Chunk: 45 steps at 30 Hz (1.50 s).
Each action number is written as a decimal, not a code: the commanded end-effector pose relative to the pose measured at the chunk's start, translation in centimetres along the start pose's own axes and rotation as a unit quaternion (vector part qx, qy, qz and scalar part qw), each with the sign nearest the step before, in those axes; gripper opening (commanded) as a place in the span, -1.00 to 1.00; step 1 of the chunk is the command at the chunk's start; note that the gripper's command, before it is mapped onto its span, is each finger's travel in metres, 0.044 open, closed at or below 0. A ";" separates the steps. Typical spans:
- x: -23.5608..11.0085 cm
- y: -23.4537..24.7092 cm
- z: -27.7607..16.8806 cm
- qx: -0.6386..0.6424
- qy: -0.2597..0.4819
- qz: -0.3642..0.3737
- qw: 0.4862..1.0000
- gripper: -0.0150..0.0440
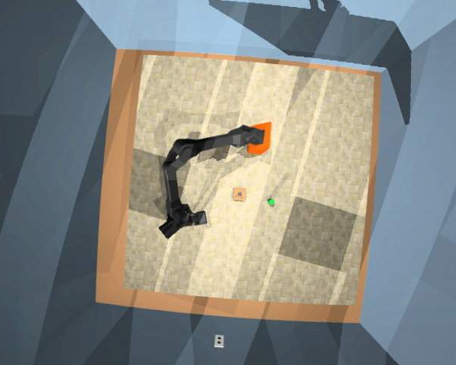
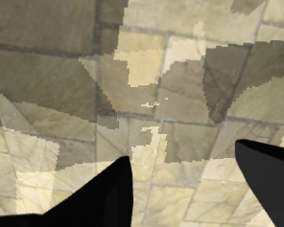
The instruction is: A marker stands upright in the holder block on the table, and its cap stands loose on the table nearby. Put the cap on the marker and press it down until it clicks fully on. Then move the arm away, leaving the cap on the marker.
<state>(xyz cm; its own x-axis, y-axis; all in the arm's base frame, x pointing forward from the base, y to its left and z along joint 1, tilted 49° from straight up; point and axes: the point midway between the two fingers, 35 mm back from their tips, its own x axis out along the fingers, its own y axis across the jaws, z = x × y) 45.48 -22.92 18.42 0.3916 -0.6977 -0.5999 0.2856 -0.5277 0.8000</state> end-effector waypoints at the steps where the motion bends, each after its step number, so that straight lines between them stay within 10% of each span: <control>1: -0.6 -5.5 -2.9 -0.104 0.002 -0.041 0.994 0.32; 13: -6.2 -25.8 -8.3 -0.421 0.008 -0.149 0.895 0.32; 24: -13.7 -41.8 -3.2 -0.716 -0.047 -0.156 0.679 0.32; 45: -9.3 -43.2 -0.7 -0.733 -0.054 -0.151 0.661 0.32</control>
<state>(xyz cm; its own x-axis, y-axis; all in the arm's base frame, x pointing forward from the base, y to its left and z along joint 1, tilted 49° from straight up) 30.12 7.11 -10.23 0.0772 -0.7370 -0.6714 0.9108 0.3260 -0.2532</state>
